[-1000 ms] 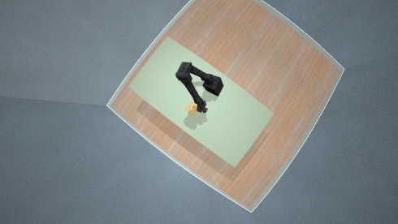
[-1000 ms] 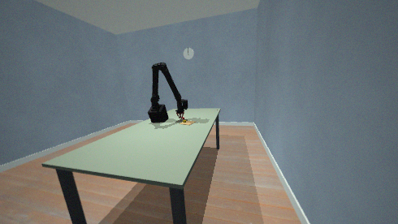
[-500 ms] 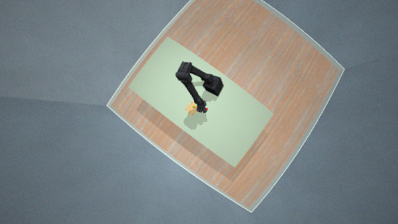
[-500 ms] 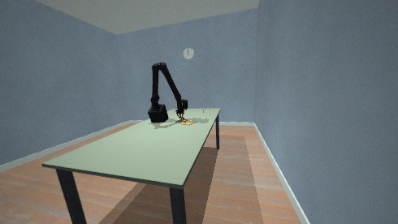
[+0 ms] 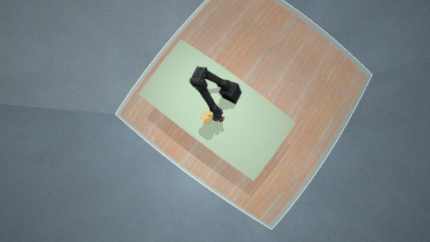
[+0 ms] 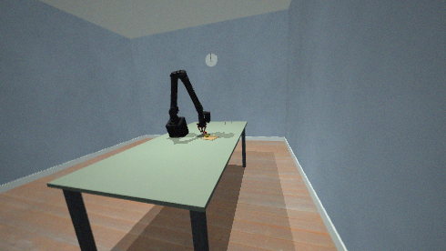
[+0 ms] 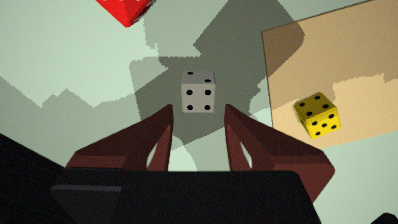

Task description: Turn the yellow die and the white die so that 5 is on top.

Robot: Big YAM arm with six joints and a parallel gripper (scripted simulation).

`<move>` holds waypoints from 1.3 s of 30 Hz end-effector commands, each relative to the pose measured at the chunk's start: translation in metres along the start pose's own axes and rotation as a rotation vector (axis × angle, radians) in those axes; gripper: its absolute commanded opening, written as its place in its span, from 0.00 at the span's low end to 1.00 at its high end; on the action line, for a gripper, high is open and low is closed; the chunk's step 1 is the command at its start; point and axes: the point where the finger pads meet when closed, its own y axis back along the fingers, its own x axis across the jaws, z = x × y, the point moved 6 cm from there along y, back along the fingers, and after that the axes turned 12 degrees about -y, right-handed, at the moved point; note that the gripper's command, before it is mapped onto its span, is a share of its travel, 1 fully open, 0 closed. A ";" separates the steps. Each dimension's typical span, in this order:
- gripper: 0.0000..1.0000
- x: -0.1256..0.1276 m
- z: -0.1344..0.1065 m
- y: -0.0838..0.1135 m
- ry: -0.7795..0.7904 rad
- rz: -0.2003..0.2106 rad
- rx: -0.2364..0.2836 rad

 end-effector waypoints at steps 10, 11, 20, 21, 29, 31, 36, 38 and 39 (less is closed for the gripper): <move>0.38 -0.004 0.002 -0.006 -0.003 -0.005 -0.006; 0.38 -0.003 0.002 -0.007 -0.001 -0.005 -0.006; 0.38 -0.004 0.003 -0.018 -0.004 -0.005 -0.006; 0.38 -0.001 0.005 -0.018 0.009 -0.009 -0.012; 0.38 -0.004 0.007 -0.029 0.001 -0.010 -0.015; 0.38 -0.004 0.008 -0.030 0.003 -0.011 -0.016; 0.38 -0.007 0.008 -0.029 -0.006 -0.015 -0.023; 0.38 -0.006 0.006 -0.029 -0.004 -0.013 -0.020; 0.38 -0.006 0.006 -0.029 -0.004 -0.013 -0.019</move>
